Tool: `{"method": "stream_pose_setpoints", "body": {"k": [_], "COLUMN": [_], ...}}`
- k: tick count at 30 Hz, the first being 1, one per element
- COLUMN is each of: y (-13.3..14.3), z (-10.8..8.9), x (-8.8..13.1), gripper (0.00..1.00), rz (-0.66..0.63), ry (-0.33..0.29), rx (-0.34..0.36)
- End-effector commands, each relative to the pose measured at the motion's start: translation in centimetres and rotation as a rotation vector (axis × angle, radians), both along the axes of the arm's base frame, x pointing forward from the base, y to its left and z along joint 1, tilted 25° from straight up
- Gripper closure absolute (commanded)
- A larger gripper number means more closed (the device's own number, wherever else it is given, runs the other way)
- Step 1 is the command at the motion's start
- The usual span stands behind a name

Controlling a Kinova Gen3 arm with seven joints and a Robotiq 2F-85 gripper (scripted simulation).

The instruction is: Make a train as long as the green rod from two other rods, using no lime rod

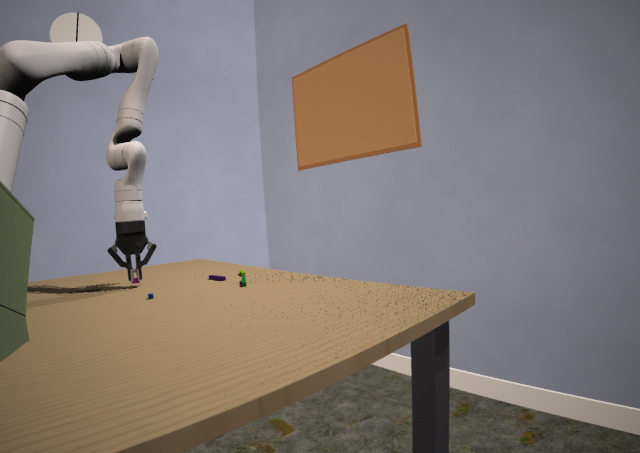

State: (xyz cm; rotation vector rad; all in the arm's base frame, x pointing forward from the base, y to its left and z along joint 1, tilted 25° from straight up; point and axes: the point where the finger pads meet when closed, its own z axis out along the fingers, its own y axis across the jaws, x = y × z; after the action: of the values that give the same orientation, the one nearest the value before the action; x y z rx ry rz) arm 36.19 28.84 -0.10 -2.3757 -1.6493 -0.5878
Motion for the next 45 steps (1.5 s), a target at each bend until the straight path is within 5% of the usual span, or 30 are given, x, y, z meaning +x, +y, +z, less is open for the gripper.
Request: {"method": "stream_pose_setpoints", "body": {"k": [1, 45], "y": [0.01, 0.23], "z": [0.06, -0.29], "x": [0.04, 0.13], "gripper": [0.95, 0.95], "rz": [0.0, 0.001], "ry": [-0.001, -0.002], "rx": [0.0, 0.0]}}
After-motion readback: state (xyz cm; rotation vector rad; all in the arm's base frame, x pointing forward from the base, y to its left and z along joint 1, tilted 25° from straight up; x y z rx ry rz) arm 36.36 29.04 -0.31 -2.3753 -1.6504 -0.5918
